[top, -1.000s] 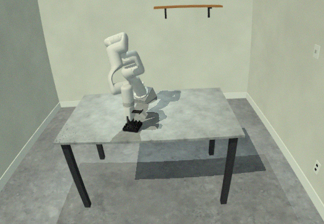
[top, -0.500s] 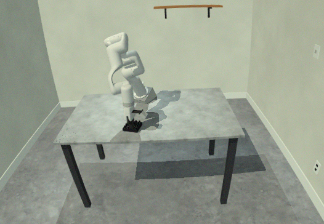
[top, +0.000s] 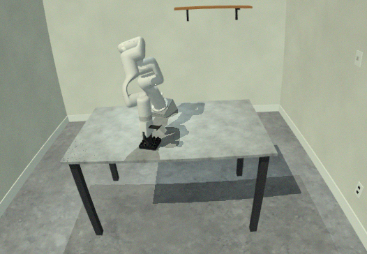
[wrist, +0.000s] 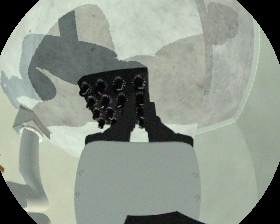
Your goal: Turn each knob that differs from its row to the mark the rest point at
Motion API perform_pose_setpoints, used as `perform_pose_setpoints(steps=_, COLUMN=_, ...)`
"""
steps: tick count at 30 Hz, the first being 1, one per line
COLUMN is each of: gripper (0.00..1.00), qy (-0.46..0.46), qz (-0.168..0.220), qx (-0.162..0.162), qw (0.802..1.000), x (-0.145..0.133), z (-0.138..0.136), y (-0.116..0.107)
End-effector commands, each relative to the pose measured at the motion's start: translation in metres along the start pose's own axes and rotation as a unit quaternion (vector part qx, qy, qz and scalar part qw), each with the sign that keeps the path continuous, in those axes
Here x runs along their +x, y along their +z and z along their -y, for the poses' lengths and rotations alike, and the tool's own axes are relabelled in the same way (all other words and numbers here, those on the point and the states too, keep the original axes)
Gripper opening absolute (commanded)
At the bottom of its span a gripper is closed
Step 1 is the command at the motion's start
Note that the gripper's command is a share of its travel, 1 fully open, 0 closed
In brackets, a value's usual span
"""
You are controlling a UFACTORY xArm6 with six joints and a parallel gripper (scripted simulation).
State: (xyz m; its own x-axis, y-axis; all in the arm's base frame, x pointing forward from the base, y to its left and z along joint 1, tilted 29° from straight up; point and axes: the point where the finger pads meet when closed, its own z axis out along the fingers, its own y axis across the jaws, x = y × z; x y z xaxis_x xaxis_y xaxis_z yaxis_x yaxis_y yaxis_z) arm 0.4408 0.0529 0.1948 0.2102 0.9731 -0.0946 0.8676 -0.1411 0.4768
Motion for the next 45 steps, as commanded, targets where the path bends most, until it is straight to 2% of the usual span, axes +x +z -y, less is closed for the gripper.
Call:
perform_pose_setpoints(steps=1, gripper=0.08, qy=0.02, qz=-0.001, qx=-0.002, qw=1.0, x=0.0004, z=-0.0013, y=-0.001)
perform_pose_setpoints(steps=15, gripper=0.08, qy=0.128, qz=-0.001, qx=-0.002, qw=0.992, x=0.0004, z=-0.0013, y=-0.001)
perform_pose_setpoints(steps=28, gripper=0.08, qy=0.284, qz=-0.001, qx=-0.002, qw=0.959, x=0.0004, z=-0.0013, y=-0.001)
perform_pose_setpoints(steps=30, gripper=0.08, qy=0.284, qz=-0.001, qx=-0.002, qw=0.959, x=0.0004, z=-0.0013, y=-0.001)
perform_pose_setpoints(steps=37, gripper=0.08, qy=0.373, qz=-0.001, qx=-0.001, qw=0.928, x=0.0004, z=-0.0013, y=-0.001)
perform_pose_setpoints(steps=45, gripper=0.08, qy=0.468, qz=-0.001, qx=-0.001, qw=0.883, x=0.0004, z=-0.0013, y=-0.001)
